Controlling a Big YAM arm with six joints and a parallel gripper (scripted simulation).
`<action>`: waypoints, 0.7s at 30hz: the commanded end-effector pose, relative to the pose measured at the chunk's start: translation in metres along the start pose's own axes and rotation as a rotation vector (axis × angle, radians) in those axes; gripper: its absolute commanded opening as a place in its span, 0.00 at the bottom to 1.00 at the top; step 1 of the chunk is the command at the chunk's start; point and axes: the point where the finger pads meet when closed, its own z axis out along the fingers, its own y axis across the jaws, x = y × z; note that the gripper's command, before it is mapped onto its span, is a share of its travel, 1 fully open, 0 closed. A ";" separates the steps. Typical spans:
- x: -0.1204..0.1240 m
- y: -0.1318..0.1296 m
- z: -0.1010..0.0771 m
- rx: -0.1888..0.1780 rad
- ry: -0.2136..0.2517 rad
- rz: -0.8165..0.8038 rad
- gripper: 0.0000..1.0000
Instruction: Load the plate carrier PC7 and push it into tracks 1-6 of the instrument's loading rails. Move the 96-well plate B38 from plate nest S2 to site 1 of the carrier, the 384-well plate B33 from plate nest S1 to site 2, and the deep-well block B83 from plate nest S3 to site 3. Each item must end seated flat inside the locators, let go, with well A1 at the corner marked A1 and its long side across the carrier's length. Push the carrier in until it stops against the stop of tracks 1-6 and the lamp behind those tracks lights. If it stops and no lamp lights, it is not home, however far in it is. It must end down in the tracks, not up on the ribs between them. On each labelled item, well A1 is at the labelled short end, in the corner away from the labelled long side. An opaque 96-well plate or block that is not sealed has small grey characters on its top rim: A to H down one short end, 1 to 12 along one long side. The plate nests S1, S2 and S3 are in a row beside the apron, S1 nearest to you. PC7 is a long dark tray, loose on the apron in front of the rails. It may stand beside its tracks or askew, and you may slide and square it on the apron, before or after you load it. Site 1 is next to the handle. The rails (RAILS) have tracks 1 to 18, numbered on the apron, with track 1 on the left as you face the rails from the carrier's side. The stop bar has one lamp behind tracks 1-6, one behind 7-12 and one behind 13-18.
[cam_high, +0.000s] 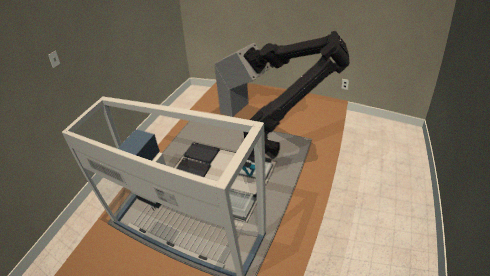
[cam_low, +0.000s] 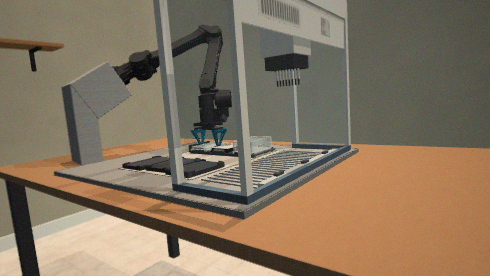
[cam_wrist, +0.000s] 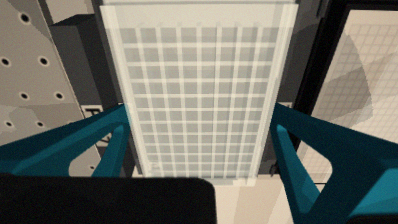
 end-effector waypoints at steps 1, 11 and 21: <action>-0.001 -0.004 -0.003 0.011 -0.003 -0.001 0.94; -0.001 -0.004 -0.003 0.011 -0.003 -0.001 0.94; 0.000 -0.007 -0.029 0.024 -0.001 -0.002 0.94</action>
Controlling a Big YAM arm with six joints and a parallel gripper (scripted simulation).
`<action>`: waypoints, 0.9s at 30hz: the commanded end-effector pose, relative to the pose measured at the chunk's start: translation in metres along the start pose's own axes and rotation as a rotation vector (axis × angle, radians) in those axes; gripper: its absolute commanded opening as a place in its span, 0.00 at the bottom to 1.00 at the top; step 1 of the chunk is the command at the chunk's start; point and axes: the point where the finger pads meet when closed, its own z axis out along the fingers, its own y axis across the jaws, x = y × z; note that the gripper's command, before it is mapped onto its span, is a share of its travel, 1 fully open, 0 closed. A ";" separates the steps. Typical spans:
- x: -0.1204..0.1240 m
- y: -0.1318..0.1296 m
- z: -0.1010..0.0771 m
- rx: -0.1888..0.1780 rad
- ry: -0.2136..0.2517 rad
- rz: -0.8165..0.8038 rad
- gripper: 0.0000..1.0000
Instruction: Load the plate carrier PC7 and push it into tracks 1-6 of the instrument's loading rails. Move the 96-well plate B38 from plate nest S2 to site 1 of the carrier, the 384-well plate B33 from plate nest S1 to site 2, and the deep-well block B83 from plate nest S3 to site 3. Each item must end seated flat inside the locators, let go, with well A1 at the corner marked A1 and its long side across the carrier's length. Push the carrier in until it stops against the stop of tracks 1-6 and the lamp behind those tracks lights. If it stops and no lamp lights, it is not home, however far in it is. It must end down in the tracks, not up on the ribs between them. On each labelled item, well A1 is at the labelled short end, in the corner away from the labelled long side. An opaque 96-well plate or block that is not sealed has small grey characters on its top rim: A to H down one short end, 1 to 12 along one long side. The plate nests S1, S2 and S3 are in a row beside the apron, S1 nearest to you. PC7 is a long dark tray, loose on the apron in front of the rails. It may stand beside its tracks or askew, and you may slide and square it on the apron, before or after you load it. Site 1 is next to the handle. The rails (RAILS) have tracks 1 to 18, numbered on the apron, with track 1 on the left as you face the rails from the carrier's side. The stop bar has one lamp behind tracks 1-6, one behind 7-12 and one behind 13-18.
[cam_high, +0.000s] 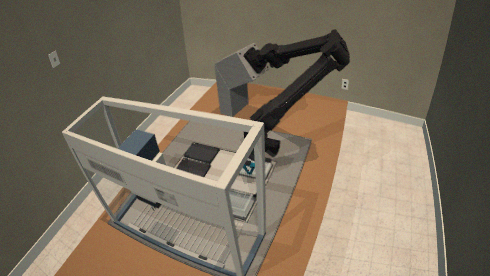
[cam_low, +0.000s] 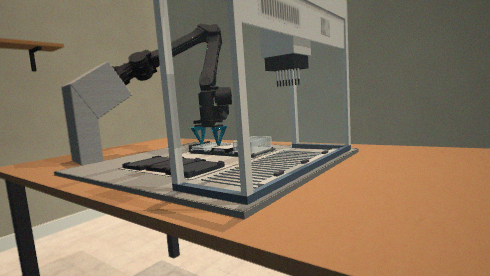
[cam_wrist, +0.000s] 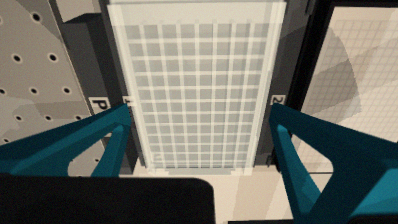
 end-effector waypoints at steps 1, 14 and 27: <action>0.000 -0.006 -0.022 0.024 0.001 -0.009 0.94; 0.000 -0.005 -0.059 0.024 0.001 -0.009 0.94; -0.008 0.017 -0.074 -0.006 -0.004 0.061 0.80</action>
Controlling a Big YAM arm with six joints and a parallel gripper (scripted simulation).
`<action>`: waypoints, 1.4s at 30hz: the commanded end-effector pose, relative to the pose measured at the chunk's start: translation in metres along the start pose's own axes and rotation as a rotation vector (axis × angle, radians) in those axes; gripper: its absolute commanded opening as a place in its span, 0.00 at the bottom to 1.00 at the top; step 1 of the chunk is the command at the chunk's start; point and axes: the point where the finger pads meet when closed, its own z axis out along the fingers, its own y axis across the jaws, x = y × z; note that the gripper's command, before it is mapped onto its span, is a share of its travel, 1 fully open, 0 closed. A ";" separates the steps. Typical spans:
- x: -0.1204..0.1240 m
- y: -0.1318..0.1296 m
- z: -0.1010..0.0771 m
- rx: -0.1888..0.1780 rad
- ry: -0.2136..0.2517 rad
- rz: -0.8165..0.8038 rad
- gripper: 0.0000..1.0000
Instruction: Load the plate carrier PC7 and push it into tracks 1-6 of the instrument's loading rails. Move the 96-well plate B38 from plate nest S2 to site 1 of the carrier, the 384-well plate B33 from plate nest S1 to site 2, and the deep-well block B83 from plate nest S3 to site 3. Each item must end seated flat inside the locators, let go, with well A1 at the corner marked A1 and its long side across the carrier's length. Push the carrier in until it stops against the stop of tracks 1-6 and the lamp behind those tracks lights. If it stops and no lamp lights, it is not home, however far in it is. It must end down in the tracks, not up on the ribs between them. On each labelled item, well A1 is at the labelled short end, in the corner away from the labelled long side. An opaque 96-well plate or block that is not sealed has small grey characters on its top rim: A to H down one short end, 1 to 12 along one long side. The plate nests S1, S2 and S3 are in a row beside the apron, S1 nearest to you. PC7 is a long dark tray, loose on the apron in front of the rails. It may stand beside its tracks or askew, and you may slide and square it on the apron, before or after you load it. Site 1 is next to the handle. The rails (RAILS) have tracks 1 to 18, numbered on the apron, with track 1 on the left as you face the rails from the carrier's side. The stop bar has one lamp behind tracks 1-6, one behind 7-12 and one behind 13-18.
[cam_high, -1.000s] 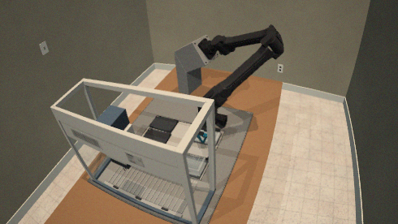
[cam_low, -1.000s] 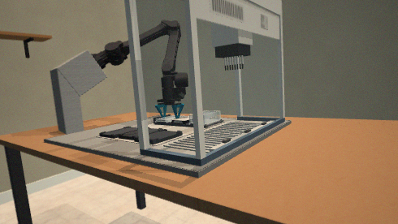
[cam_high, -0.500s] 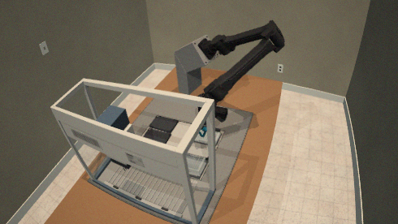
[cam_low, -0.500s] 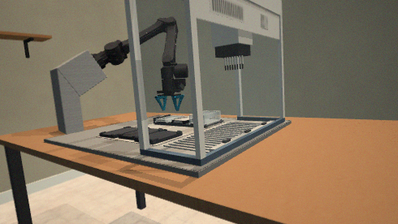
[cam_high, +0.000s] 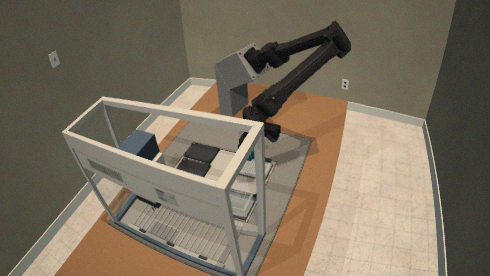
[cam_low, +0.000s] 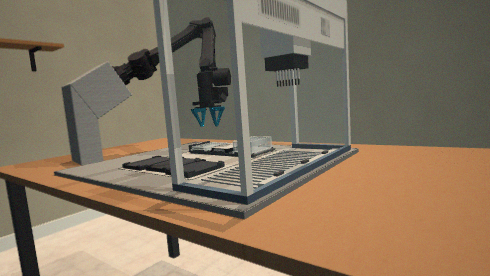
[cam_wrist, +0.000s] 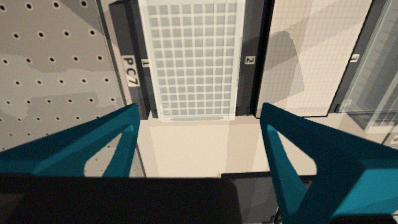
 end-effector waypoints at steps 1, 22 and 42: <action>-0.006 0.024 -0.003 -0.018 -0.007 0.073 0.80; -0.003 0.089 -0.027 -0.008 -0.005 0.702 0.80; -0.001 0.090 -0.027 -0.010 0.002 1.307 0.80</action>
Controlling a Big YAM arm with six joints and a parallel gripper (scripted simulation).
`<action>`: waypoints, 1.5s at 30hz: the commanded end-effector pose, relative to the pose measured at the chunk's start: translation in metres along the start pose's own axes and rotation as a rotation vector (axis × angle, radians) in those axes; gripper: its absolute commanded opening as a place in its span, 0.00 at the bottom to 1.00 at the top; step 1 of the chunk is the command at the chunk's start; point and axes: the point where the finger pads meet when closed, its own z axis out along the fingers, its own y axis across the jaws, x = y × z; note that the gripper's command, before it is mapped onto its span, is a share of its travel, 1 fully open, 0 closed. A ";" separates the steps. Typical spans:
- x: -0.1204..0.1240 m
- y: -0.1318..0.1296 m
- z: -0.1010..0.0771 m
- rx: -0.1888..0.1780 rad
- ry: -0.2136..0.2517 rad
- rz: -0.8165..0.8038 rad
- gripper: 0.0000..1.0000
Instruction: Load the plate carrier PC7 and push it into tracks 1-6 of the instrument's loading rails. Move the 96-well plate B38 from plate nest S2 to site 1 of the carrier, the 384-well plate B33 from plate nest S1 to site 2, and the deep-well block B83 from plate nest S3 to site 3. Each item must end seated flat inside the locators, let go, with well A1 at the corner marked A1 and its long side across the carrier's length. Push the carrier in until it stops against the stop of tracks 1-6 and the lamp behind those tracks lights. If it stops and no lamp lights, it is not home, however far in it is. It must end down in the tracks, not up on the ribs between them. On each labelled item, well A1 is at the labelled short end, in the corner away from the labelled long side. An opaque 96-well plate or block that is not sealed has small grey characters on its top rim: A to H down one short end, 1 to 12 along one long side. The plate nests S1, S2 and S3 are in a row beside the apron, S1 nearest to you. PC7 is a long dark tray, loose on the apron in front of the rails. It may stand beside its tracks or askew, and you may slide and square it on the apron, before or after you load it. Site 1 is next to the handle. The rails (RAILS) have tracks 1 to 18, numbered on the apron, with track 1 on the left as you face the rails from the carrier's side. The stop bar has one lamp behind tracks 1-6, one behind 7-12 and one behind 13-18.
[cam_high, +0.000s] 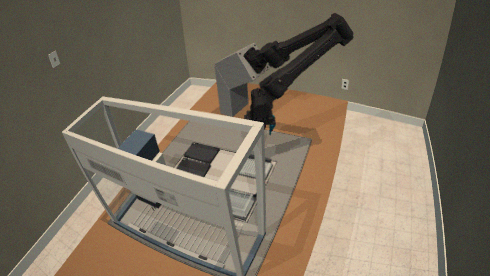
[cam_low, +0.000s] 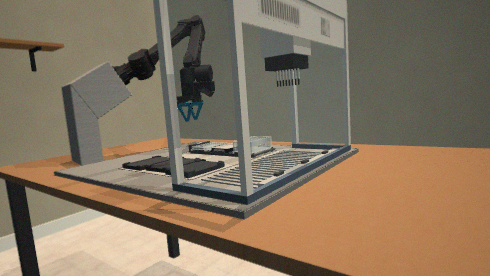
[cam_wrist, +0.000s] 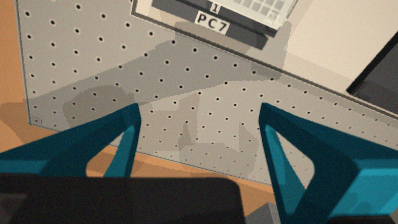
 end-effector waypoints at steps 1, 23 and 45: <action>-0.006 0.003 0.000 -0.005 -0.011 0.158 0.80; 0.003 0.000 0.025 0.000 0.006 0.380 0.80; -0.002 0.002 0.076 -0.004 -0.001 0.372 0.80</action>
